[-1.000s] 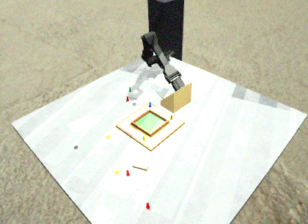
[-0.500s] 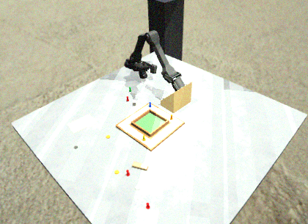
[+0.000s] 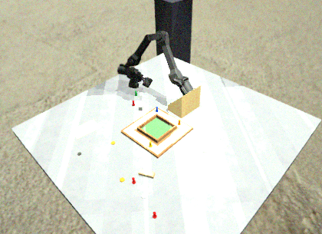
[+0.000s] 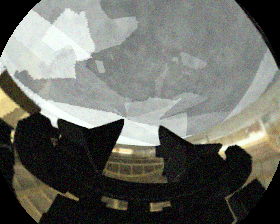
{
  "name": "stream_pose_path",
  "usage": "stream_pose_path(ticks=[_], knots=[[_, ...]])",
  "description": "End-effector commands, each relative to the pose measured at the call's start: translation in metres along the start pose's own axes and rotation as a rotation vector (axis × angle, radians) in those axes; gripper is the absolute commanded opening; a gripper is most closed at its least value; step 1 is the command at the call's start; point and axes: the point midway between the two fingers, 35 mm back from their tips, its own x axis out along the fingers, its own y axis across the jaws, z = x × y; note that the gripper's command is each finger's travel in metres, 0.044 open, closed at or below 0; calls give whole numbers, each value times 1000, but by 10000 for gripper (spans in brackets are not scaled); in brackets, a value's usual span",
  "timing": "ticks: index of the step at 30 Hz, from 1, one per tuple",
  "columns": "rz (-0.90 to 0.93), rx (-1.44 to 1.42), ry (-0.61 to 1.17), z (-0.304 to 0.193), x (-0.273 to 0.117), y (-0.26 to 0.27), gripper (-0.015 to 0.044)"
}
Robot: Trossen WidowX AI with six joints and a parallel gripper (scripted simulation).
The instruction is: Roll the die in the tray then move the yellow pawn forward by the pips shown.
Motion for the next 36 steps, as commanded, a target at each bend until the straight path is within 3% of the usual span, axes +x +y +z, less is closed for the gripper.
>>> stream_pose_path(ticks=[1,10,19,29,36], knots=[[-62,10,-166,34,-32,-15,275],[-121,109,-469,91,-96,-22,275],[-36,70,-720,133,-168,44,275],[18,-285,-686,127,-185,151,275],[16,-316,-677,126,-181,160,275]])
